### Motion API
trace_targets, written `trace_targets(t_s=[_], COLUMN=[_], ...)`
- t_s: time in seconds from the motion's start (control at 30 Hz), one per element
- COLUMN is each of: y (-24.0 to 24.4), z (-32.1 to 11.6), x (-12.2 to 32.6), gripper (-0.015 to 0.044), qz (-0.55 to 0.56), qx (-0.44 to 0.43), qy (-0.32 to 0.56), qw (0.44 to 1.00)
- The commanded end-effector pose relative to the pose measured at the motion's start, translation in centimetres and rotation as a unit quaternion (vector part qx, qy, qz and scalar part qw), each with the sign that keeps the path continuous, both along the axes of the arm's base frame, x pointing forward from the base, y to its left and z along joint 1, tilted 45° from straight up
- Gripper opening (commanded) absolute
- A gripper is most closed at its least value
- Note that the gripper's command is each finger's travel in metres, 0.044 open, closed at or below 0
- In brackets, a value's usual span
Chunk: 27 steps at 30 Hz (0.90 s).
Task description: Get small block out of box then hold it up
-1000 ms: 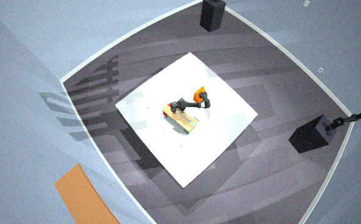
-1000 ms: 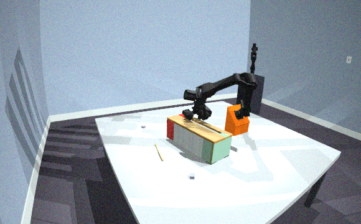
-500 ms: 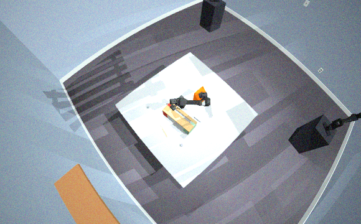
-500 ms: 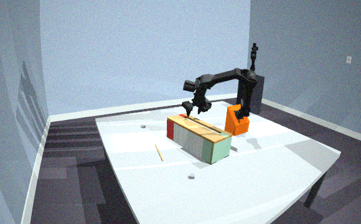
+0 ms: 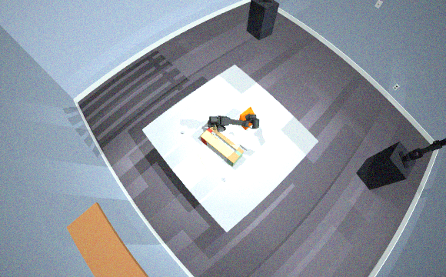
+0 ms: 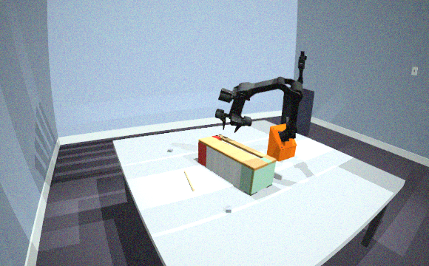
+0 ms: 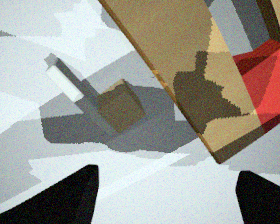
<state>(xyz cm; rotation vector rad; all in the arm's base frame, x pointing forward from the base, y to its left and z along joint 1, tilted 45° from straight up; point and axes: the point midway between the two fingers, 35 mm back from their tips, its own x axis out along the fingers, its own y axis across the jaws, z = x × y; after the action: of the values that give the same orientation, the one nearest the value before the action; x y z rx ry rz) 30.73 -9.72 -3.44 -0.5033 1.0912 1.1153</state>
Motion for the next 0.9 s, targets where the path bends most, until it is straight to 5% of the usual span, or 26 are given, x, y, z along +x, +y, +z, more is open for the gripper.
trace_targets(t_s=[0.0, 0.23, 0.47, 0.87], y=[-0.3, -1.0, -1.7, -2.6], z=[-0.4, -1.0, -1.5, -2.1], x=[-0.2, -0.5, -0.9, -1.3], gripper=[0.0285, 0.0285, 0.0285, 0.0285], qz=[-0.183, -0.480, -0.696, -0.804], qx=[0.032, 0.086, 0.129, 0.150], qy=[0.088, 0.255, 0.411, 0.547], qw=[0.979, 0.835, 0.575, 0.180])
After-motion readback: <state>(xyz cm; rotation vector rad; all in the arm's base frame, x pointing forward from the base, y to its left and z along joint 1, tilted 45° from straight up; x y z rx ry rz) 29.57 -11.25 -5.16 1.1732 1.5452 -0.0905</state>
